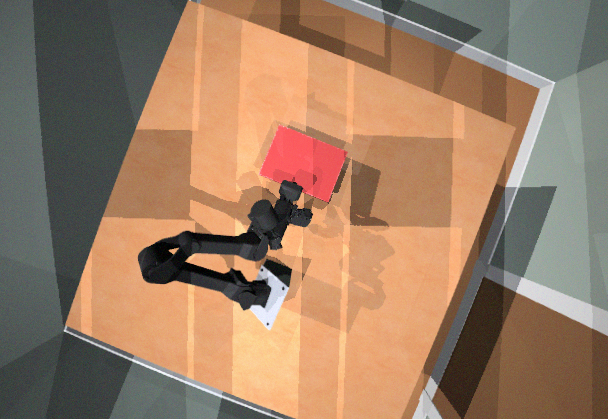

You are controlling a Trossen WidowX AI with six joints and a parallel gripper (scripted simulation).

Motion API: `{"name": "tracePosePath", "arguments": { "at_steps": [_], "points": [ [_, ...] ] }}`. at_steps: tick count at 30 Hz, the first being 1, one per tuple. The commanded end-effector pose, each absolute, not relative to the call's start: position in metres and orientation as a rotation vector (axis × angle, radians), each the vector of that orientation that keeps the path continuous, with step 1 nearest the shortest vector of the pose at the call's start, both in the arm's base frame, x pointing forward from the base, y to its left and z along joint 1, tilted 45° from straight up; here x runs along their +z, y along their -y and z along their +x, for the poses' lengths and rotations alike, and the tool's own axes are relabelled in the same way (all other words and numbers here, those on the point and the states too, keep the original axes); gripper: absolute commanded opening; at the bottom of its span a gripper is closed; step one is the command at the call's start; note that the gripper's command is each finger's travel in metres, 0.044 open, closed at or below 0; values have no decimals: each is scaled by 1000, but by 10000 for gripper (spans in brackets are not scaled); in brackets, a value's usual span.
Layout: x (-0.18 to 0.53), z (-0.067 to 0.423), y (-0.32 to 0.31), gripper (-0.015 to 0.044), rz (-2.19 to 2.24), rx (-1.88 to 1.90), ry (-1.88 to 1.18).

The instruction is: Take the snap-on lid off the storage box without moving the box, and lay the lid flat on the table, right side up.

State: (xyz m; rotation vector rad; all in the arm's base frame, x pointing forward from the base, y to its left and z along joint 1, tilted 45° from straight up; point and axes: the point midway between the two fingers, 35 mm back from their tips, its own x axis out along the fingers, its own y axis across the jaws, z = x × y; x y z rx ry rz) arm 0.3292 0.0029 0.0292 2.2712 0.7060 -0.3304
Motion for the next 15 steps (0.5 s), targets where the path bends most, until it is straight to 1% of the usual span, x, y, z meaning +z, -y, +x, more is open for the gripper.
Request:
{"name": "tracePosePath", "arguments": {
  "at_steps": [1, 15],
  "points": [
    [31, 329, -2, 0, 2268, -328, -705],
    [31, 330, -1, 0, 2271, -329, -704]
  ]
}}
